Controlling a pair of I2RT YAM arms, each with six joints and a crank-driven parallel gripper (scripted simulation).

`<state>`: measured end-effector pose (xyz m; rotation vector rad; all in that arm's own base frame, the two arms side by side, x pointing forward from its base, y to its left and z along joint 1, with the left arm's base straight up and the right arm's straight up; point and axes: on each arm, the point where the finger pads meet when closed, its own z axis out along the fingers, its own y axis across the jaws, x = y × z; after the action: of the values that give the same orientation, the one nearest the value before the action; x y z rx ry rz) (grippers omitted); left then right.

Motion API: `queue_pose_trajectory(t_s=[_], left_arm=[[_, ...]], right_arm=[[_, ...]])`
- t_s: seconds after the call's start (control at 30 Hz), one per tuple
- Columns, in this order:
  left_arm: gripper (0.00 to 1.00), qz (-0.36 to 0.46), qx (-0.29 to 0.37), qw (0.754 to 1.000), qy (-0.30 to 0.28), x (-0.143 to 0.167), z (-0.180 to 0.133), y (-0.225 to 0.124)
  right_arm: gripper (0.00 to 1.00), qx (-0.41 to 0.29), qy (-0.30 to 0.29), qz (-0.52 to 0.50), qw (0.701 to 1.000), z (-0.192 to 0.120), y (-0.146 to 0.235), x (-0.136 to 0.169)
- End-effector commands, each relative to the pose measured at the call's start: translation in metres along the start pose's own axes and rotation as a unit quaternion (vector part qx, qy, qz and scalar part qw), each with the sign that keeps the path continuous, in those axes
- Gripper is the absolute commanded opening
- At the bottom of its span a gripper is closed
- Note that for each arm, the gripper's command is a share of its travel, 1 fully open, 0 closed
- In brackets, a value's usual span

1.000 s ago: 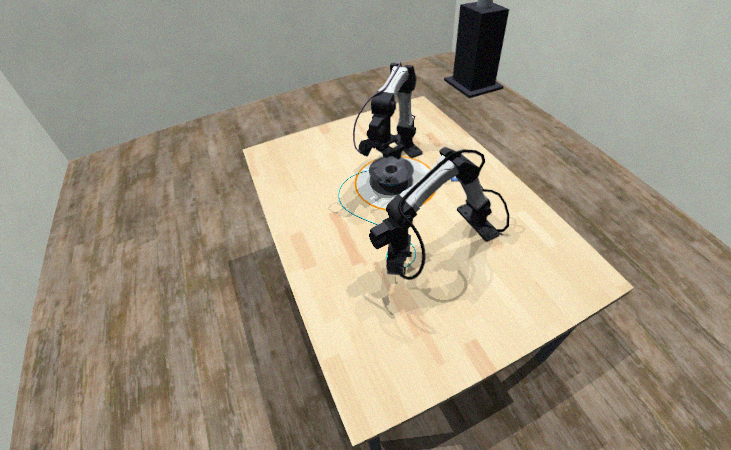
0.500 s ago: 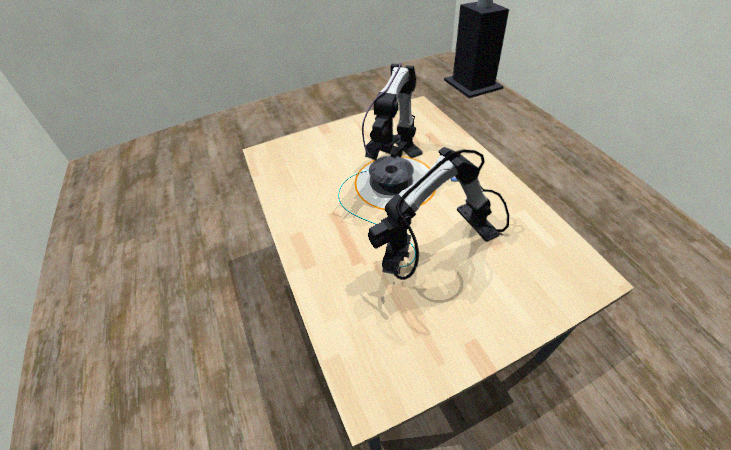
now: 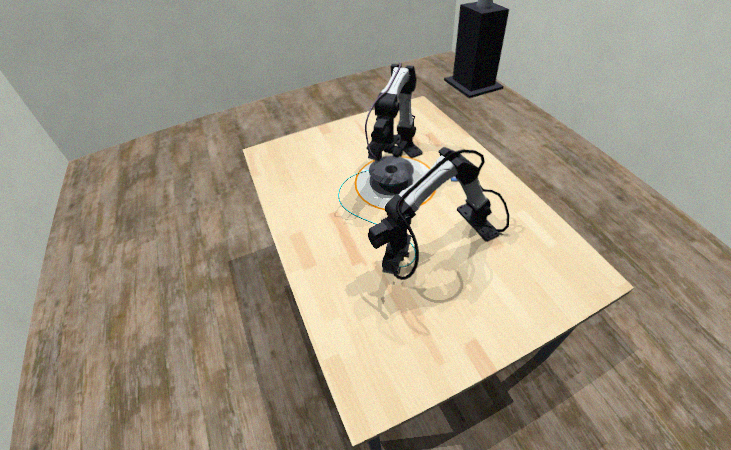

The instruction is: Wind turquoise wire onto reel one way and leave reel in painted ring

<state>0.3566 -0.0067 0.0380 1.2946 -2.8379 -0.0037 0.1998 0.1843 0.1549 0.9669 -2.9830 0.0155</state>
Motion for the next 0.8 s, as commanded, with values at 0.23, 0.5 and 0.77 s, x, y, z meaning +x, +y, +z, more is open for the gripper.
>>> queue_pose_trajectory(t_s=[0.23,0.5,0.77], left_arm=[[0.0,0.008,0.006,1.0,-0.01,-0.006,-0.005,-0.008],[0.0,0.008,0.006,1.0,-0.01,-0.006,-0.005,-0.008],[0.0,0.008,0.006,1.0,-0.01,-0.006,-0.005,-0.009]], right_arm=[[1.0,-0.004,-0.004,-0.01,1.0,0.003,-0.003,-0.006],[1.0,-0.004,-0.004,-0.01,1.0,0.034,-0.032,-0.006],[1.0,-0.004,-0.004,-0.01,1.0,0.061,-0.057,-0.011]])
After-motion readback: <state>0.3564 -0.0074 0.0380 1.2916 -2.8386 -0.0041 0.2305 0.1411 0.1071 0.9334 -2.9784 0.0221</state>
